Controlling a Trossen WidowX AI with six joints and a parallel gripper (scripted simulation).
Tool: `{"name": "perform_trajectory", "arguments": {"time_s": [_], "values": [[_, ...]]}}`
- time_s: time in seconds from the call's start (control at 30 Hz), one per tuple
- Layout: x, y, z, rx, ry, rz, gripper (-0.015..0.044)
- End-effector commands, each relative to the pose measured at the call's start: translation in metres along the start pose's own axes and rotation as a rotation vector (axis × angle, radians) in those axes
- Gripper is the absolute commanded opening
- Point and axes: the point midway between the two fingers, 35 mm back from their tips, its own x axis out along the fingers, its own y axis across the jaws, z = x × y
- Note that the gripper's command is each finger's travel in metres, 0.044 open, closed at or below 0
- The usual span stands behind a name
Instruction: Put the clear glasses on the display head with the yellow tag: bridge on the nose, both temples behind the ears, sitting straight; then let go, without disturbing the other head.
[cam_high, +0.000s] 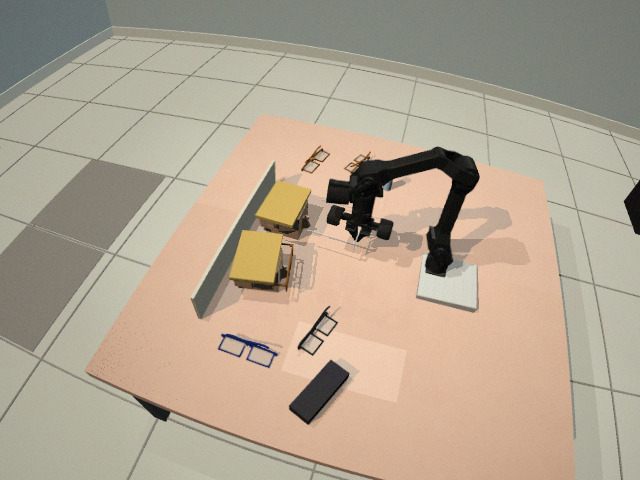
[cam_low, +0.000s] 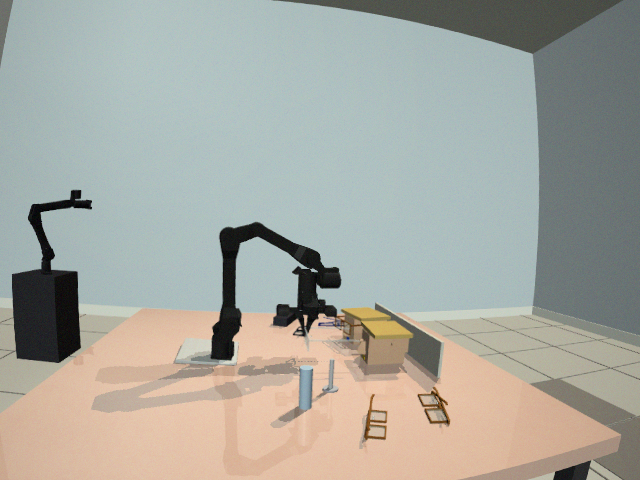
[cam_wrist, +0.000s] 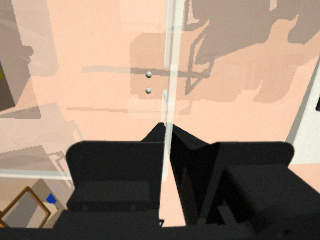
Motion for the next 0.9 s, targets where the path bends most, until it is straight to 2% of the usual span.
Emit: {"name": "perform_trajectory", "arguments": {"time_s": [0.0, 0.87], "values": [[0.001, 0.002, 0.001, -0.002, -0.003, 0.001, 0.0], [0.001, 0.036, 0.001, -0.002, -0.003, 0.011, 0.0]]}}
